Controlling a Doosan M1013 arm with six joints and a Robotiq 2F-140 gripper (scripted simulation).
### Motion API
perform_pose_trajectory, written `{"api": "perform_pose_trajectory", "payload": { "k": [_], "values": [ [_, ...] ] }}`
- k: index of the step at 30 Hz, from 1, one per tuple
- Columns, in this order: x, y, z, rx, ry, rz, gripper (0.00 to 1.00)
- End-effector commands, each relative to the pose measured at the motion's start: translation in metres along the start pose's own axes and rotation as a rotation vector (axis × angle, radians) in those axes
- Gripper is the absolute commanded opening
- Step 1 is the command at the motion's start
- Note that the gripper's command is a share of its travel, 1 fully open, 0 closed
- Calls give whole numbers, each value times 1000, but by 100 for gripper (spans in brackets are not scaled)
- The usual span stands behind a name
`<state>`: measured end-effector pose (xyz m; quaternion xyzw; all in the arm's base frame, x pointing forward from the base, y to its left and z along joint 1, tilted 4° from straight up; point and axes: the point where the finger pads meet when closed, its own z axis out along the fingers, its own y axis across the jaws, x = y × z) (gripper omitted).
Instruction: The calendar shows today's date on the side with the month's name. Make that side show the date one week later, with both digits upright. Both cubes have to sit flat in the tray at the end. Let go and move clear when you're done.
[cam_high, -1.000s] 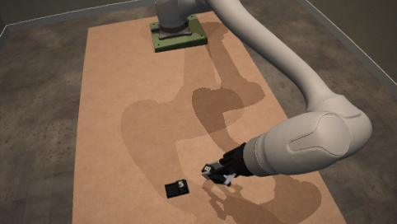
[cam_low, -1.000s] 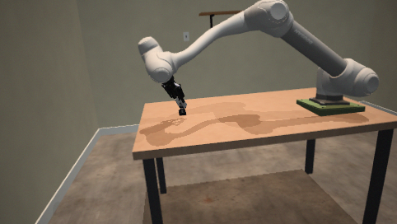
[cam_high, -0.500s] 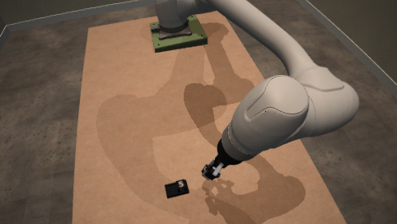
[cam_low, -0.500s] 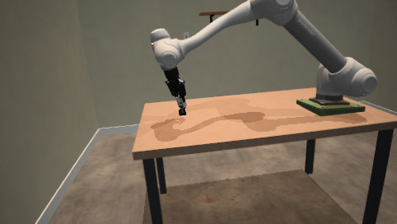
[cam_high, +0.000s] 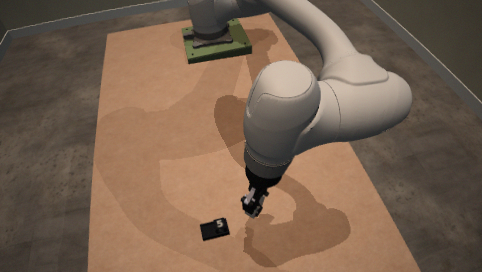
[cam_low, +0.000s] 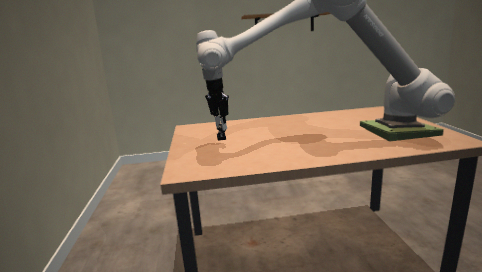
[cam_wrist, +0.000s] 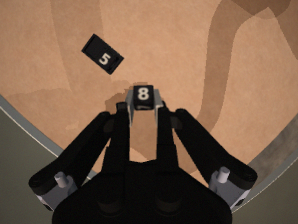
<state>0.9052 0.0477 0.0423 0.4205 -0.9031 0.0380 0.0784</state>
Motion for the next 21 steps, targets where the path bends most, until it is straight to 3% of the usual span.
{"api": "perform_pose_trajectory", "payload": {
  "k": [1, 9, 17, 21],
  "values": [
    [1, 0, -1, 5, -93, 1, 24],
    [5, 0, -1, 3, -117, -1, 24],
    [8, 1, 0, 2, -339, -3, 24],
    [12, 0, 0, 6, -362, 1, 24]
  ]
}}
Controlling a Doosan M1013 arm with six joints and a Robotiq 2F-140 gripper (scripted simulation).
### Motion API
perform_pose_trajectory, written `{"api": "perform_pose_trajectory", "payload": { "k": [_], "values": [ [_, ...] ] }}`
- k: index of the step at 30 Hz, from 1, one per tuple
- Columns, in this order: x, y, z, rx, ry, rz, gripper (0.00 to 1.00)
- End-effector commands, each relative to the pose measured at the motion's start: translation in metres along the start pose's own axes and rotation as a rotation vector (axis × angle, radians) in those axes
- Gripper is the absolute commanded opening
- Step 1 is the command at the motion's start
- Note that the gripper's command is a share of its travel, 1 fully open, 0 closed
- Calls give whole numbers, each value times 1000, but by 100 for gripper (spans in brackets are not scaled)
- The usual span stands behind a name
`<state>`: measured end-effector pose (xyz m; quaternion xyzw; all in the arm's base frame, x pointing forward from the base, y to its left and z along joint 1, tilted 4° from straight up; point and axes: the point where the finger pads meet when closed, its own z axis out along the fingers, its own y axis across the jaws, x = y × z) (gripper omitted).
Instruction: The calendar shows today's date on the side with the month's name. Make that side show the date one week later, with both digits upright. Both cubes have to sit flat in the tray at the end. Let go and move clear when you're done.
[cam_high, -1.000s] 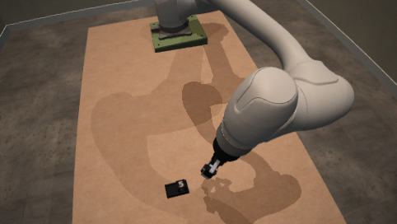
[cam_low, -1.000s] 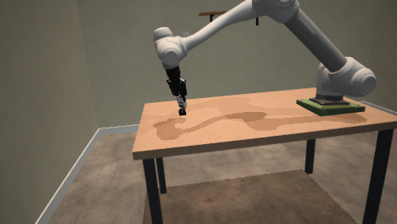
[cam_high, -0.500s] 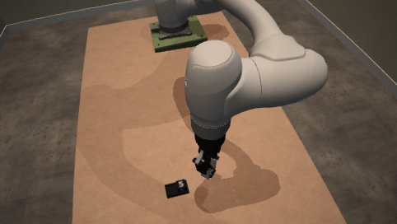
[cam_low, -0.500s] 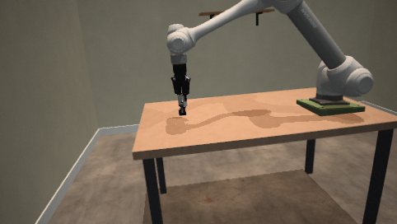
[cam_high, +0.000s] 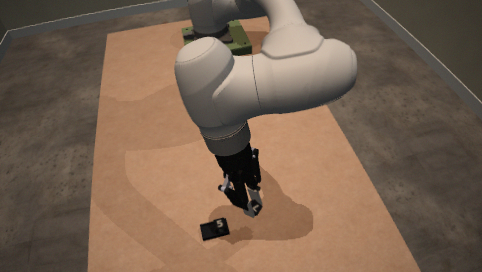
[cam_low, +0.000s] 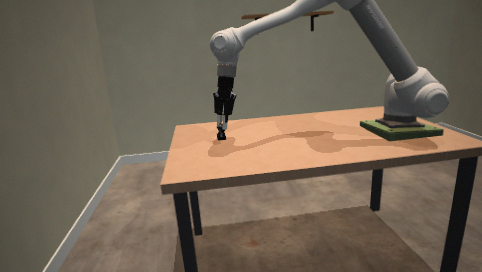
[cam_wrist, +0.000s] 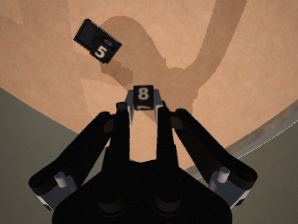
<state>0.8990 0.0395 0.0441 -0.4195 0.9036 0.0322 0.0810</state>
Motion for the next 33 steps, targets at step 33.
{"api": "perform_pose_trajectory", "payload": {
  "k": [33],
  "values": [
    [12, 1, 2, -4, -531, -3, 24]
  ]
}}
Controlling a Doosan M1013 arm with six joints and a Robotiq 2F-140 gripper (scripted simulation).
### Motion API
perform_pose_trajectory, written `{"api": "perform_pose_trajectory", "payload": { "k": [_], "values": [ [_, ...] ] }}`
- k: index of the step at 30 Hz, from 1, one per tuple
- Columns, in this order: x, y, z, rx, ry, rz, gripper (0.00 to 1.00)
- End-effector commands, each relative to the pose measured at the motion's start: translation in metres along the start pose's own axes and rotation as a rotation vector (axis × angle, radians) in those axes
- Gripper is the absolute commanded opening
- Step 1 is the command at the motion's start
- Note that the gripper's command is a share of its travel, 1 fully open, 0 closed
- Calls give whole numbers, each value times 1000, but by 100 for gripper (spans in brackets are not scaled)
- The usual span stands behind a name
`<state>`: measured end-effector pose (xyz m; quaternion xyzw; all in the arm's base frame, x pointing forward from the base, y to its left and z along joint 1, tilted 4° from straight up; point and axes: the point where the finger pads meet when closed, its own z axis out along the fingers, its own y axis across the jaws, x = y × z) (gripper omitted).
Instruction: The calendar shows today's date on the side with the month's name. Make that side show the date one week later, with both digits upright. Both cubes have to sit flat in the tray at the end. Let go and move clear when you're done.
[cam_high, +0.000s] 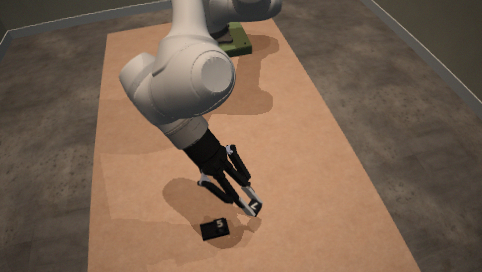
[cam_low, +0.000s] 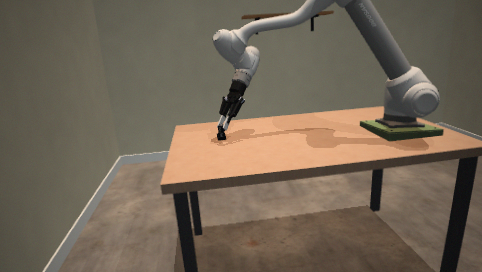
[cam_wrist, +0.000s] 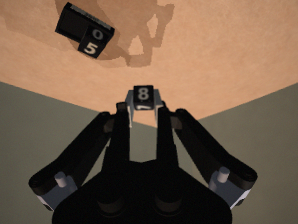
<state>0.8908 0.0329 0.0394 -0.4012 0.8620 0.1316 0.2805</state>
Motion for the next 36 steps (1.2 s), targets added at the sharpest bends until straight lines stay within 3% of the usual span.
{"api": "perform_pose_trajectory", "payload": {
  "k": [1, 36],
  "values": [
    [1, -2, -1, 9, -81, -6, 24],
    [11, -2, 6, 9, -81, -6, 24]
  ]
}}
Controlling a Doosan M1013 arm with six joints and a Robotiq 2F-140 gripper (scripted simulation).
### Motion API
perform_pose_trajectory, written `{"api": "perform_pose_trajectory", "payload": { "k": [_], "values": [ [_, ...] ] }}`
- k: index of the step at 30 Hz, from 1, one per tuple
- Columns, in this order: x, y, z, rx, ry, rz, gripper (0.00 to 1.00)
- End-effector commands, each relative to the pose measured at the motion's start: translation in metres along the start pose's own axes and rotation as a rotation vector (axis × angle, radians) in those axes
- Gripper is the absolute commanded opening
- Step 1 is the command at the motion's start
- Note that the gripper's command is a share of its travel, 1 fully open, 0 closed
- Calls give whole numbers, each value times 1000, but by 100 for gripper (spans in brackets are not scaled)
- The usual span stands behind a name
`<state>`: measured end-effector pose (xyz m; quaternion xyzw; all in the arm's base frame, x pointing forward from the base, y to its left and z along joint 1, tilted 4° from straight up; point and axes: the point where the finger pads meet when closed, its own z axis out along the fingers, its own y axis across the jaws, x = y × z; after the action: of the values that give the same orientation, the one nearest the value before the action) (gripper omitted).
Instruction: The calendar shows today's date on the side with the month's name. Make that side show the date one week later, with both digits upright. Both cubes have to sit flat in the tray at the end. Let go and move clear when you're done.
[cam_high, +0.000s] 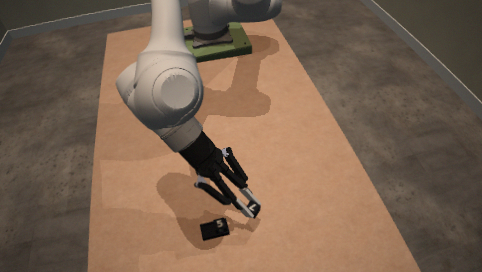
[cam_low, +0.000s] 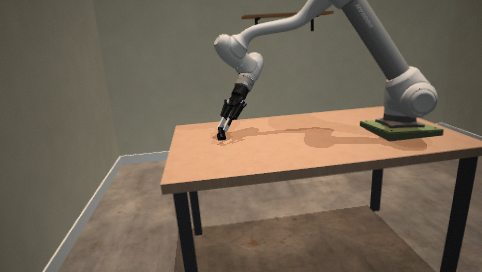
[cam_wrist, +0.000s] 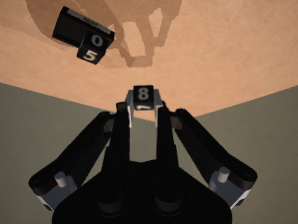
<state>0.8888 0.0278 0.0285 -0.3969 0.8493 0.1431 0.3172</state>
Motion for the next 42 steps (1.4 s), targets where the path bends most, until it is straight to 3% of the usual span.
{"api": "perform_pose_trajectory", "payload": {
  "k": [1, 42],
  "values": [
    [0, 0, 0, 0, 0, 0, 24],
    [37, 0, 38, 0, 0, 0, 24]
  ]
}}
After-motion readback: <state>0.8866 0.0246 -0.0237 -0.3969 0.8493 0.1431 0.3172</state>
